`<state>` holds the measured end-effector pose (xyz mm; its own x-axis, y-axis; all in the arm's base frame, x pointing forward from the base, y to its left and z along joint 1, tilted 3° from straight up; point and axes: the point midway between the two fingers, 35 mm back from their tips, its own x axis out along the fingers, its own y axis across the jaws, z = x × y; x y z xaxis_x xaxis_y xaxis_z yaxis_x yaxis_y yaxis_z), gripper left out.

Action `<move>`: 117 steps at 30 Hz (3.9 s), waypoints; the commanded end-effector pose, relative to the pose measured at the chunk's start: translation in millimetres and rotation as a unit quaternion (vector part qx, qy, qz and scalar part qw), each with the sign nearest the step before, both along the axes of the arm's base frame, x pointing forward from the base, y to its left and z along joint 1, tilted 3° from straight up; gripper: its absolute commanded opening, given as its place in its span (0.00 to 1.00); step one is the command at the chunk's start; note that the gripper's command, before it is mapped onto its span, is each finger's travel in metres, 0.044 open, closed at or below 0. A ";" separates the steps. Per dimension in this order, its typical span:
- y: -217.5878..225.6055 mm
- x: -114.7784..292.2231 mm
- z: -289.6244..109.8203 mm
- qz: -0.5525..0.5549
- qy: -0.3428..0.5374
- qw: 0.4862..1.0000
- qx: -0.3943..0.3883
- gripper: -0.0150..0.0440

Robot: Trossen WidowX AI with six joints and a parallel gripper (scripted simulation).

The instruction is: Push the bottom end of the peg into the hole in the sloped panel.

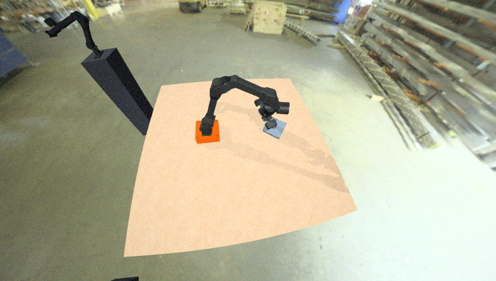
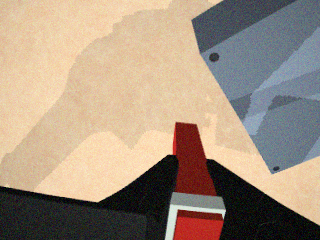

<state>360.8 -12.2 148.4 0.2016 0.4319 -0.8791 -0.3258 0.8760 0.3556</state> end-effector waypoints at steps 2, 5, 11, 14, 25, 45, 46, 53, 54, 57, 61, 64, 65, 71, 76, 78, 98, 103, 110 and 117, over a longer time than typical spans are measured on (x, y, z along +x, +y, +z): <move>-6.5 1.3 1.9 0.014 -0.015 1.000 0.004 0.25; -9.8 1.9 2.8 0.021 -0.024 0.999 0.005 0.25; -16.6 2.8 4.4 0.036 -0.040 0.999 0.007 0.25; -20.0 3.3 5.2 0.043 -0.049 0.998 0.008 0.25; -32.7 4.6 8.4 0.069 -0.082 0.994 0.009 0.25; -56.6 5.8 14.5 0.113 -0.144 0.983 0.007 0.25; -57.8 5.8 14.8 0.115 -0.147 0.982 0.006 0.25; -66.3 5.8 17.1 0.130 -0.169 0.977 0.003 0.25; -67.6 5.8 17.4 0.132 -0.172 0.976 0.003 0.25; -71.3 5.7 18.4 0.138 -0.182 0.974 0.001 0.25; -76.2 5.5 19.8 0.146 -0.195 0.970 -0.002 0.25; -80.0 5.3 20.8 0.152 -0.205 0.967 -0.004 0.25; -81.2 5.2 21.1 0.154 -0.208 0.966 -0.005 0.25; -88.7 4.6 23.2 0.166 -0.228 0.960 -0.010 0.25; -95.0 4.0 24.9 0.175 -0.244 0.954 -0.014 0.25; -97.6 3.8 25.6 0.179 -0.250 0.951 -0.017 0.25; -104.8 11.6 18.5 0.201 -0.290 0.935 -0.032 0.25; -101.9 16.8 12.4 0.204 -0.296 0.933 -0.034 0.25; -97.5 23.6 3.9 0.208 -0.305 0.929 -0.038 0.25; -93.9 28.2 -2.5 0.212 -0.312 0.925 -0.040 0.25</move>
<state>387.1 -109.0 149.2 0.5068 0.5218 -0.6862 -0.7649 0.6393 -0.0789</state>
